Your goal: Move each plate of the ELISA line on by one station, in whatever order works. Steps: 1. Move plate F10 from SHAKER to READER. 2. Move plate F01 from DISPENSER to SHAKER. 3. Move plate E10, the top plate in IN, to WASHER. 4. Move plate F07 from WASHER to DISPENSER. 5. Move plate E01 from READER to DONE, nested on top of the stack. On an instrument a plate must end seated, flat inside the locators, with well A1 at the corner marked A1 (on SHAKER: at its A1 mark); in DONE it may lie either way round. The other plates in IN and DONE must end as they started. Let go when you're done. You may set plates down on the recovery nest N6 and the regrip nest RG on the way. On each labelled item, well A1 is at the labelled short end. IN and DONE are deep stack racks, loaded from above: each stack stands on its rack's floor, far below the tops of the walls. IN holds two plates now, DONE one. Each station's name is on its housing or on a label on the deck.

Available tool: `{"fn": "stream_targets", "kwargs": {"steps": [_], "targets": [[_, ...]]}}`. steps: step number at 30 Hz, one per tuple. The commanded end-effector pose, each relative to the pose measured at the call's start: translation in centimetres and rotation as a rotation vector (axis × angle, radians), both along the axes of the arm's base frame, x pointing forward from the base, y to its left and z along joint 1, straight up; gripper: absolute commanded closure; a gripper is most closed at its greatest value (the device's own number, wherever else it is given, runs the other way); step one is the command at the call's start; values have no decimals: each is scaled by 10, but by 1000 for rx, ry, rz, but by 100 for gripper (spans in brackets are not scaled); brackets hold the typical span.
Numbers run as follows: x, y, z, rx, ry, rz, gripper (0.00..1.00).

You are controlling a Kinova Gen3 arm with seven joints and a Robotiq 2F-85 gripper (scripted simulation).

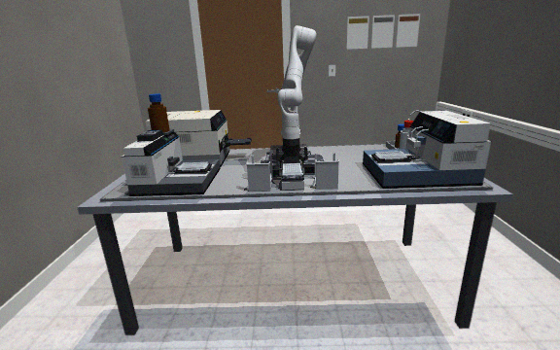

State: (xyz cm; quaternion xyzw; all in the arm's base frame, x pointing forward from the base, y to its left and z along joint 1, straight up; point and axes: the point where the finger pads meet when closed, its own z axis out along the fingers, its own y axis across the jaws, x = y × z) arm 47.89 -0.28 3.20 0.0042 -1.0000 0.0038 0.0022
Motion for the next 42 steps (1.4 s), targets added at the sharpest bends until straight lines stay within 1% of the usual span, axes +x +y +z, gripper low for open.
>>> {"fn": "stream_targets", "kwargs": {"steps": [1, 15, 18, 32, 35, 42], "targets": [[1, 0, 6, -1, -2, 1, 6], [2, 0, 25, -3, -3, 0, 6], [1, 2, 25, 1, -2, 2, 6], [2, 0, 45, -3, -3, 0, 6], [1, 2, 45, 0, -2, 2, 6], [2, 0, 55, -3, -3, 0, 6]]}}
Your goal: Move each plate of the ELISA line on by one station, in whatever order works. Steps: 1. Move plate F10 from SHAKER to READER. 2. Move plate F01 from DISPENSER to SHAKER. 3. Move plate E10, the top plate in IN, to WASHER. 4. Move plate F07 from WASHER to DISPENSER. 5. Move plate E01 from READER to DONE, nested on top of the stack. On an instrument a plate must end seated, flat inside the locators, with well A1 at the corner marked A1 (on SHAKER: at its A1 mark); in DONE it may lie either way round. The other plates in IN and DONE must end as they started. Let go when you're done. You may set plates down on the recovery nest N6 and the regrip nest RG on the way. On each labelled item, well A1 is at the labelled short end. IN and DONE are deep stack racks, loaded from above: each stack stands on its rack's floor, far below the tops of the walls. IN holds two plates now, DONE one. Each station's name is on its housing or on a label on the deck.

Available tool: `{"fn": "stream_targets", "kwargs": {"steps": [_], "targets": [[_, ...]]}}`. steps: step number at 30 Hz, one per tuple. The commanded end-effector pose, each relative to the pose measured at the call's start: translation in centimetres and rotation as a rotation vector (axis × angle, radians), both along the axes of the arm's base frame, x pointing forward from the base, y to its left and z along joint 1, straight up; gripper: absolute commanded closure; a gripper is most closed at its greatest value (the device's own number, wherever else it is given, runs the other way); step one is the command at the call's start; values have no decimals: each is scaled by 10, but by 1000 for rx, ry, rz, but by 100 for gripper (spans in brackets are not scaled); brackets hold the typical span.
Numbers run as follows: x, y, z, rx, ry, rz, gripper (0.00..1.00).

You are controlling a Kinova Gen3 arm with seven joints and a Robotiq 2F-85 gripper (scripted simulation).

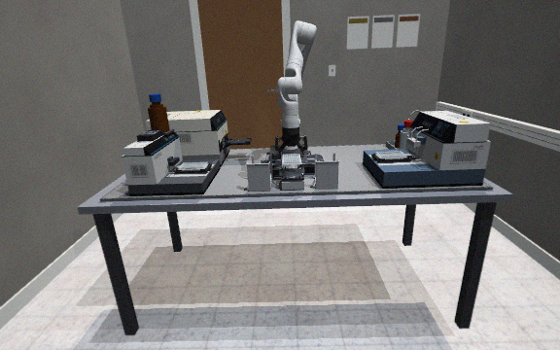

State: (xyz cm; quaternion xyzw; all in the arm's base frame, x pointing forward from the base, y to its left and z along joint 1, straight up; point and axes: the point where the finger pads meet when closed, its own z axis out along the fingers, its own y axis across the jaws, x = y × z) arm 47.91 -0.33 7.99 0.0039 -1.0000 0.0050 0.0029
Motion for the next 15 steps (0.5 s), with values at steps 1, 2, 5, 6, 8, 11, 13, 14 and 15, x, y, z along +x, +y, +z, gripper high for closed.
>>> {"fn": "stream_targets", "kwargs": {"steps": [1, 2, 5, 6, 8, 11, 13, 14, 15], "targets": [[1, 1, 9, -1, -4, 0, 6], [1, 1, 10, -1, -4, 0, 6], [1, 1, 14, -1, -4, 0, 6], [1, 1, 15, -1, -4, 0, 6], [1, 1, 17, -1, -4, 0, 6], [1, 1, 19, 0, -4, 1, 6], [1, 1, 22, -1, -4, -1, 6], [1, 1, 23, -1, -4, 0, 6], [1, 1, 25, -1, -4, 1, 6]]}}
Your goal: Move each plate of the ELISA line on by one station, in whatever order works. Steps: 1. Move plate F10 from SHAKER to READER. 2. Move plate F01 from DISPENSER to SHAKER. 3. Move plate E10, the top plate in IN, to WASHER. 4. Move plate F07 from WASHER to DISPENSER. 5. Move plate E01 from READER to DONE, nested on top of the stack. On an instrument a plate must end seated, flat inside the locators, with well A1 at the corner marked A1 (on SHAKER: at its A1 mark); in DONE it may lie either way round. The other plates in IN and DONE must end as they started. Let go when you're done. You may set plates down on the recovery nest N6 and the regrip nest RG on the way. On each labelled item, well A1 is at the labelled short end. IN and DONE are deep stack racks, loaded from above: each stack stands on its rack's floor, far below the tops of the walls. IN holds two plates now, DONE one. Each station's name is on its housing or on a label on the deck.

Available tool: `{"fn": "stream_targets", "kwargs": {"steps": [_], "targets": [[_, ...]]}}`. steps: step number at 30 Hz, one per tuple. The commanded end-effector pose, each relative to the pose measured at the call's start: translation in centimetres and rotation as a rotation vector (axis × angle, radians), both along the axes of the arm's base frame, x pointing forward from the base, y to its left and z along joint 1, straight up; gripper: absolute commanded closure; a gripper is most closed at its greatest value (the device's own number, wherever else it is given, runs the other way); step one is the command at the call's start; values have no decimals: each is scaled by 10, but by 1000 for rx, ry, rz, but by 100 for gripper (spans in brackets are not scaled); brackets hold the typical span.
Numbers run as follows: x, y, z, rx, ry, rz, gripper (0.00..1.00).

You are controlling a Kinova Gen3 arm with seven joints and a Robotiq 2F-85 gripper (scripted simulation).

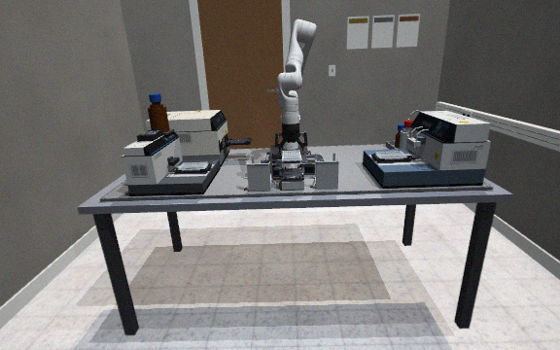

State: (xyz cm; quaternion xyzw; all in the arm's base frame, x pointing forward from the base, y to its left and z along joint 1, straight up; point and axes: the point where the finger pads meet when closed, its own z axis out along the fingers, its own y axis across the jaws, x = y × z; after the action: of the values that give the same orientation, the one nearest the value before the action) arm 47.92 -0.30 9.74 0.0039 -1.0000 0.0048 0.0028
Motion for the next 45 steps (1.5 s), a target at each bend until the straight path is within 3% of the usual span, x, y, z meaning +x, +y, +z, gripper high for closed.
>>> {"fn": "stream_targets", "kwargs": {"steps": [1, 45], "targets": [[1, 1, 9, -1, -4, 1, 6], [1, 1, 59, -2, -4, 0, 6]]}}
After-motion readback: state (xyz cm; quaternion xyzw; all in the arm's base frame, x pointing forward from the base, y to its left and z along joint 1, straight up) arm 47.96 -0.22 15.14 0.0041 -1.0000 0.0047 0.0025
